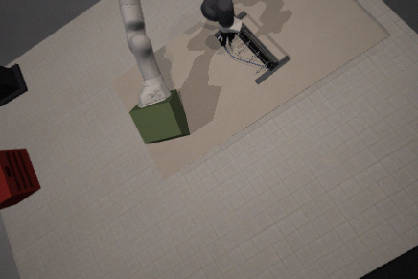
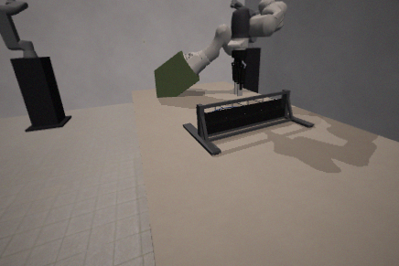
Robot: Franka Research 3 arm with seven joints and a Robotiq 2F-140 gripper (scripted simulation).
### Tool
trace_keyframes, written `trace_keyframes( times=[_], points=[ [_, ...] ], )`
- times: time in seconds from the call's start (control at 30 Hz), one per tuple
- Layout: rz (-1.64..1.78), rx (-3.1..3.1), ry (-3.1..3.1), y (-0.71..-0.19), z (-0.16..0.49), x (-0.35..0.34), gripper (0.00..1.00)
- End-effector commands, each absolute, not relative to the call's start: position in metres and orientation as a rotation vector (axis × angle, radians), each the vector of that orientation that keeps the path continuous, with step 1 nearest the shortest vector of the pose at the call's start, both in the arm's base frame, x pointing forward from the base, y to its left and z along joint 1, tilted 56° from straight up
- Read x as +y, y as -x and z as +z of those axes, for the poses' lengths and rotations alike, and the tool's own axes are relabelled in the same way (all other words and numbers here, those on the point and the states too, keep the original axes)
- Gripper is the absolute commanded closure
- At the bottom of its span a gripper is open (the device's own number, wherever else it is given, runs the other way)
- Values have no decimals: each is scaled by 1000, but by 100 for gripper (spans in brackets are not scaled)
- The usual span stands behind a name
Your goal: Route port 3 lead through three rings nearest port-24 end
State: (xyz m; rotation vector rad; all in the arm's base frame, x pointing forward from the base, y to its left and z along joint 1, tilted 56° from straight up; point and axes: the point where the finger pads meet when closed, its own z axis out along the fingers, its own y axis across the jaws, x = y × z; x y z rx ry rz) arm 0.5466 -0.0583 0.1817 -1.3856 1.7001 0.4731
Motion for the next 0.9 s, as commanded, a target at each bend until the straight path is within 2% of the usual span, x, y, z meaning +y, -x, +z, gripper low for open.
trace_keyframes(
  times=[0.0, 0.87],
  points=[
    [461, 1698, 1391, -552, 173, -50, 80],
    [461, 1698, 1391, -569, 149, -18, 80]
  ],
)
